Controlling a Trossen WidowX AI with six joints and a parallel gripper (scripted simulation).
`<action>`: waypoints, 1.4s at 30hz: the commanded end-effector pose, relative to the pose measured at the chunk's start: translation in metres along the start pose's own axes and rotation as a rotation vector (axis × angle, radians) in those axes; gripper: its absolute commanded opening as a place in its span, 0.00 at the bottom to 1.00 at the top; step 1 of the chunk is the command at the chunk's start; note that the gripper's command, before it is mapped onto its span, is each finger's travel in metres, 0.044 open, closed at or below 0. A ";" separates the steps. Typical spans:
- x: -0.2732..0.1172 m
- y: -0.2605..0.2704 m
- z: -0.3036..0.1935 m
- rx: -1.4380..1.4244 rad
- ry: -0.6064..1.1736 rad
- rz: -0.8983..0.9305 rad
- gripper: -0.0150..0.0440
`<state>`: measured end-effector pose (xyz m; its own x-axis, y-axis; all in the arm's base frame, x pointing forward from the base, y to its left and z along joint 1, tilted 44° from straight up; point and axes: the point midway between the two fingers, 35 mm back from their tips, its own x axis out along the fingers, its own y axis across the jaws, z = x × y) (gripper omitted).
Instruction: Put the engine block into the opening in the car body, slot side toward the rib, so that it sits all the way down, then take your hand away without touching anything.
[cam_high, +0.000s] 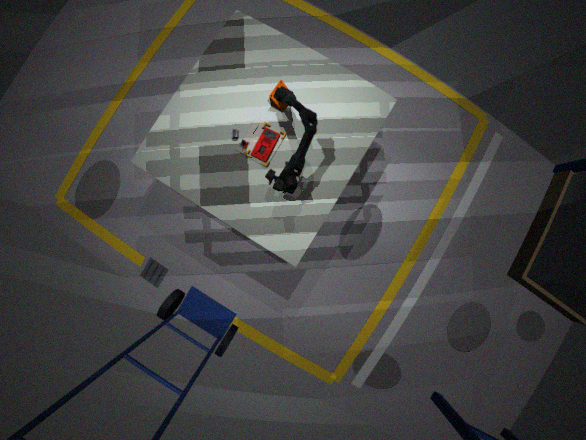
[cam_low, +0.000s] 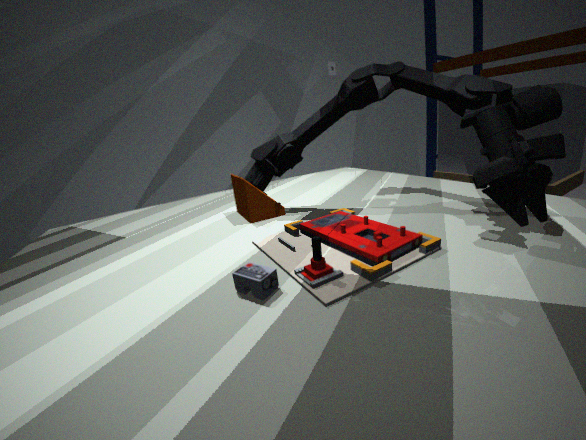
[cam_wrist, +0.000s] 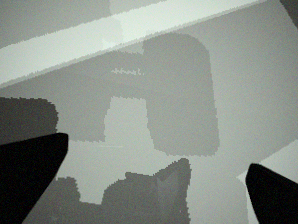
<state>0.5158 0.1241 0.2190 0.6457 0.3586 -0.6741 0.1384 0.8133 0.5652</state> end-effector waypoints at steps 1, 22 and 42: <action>0.008 -0.030 -0.001 0.107 0.043 -0.048 1.00; 0.008 -0.168 -0.006 0.668 0.156 -0.272 1.00; -0.019 -0.282 -0.030 1.283 0.237 -0.449 1.00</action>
<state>0.4521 -0.0879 0.0688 0.2693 0.3312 -0.9043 0.9563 0.0190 0.2917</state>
